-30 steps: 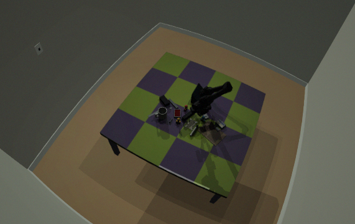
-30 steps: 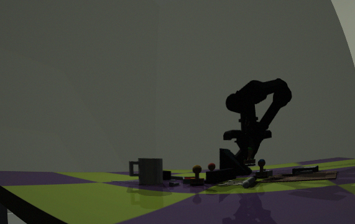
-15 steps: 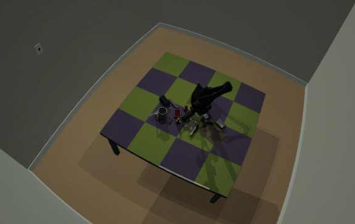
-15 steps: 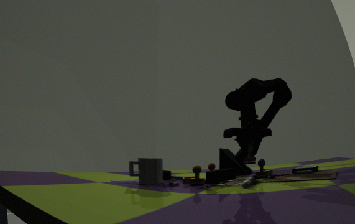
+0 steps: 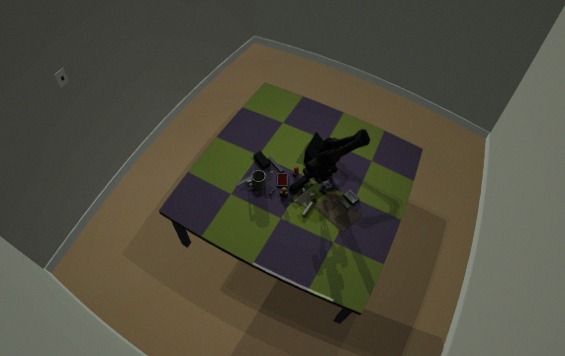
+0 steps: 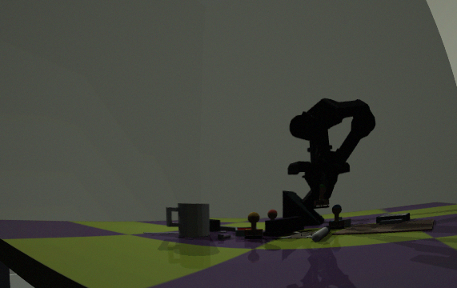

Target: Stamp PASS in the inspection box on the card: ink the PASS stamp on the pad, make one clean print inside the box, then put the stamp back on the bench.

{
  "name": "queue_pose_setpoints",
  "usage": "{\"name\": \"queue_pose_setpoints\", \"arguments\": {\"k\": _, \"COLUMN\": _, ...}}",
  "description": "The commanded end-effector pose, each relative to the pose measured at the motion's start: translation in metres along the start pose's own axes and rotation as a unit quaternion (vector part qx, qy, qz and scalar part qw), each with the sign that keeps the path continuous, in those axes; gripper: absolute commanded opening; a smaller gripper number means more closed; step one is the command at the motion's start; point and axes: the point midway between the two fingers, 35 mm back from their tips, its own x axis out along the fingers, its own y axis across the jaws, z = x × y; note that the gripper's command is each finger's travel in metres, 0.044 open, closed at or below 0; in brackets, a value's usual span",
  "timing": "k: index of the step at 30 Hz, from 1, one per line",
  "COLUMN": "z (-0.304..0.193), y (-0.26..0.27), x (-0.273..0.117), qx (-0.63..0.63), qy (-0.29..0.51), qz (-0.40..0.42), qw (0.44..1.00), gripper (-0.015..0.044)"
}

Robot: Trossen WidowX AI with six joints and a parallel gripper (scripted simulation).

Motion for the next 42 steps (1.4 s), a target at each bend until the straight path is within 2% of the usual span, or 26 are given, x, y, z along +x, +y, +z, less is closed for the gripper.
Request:
{"name": "queue_pose_setpoints", "arguments": {"k": 1, "z": 0.000, "y": -0.001, "x": -0.003, "qx": -0.004, "qy": 0.002, "qz": -0.003, "qw": 1.000, "gripper": 0.0000}}
{"name": "queue_pose_setpoints", "arguments": {"k": 13, "z": 0.000, "y": -0.003, "x": -0.009, "qx": -0.004, "qy": 0.002, "qz": -0.003, "qw": 1.000, "gripper": 0.0000}}
{"name": "queue_pose_setpoints", "arguments": {"k": 42, "z": -0.052, "y": -0.132, "x": -0.017, "qx": -0.004, "qy": 0.006, "qz": -0.010, "qw": 1.000, "gripper": 0.0000}}
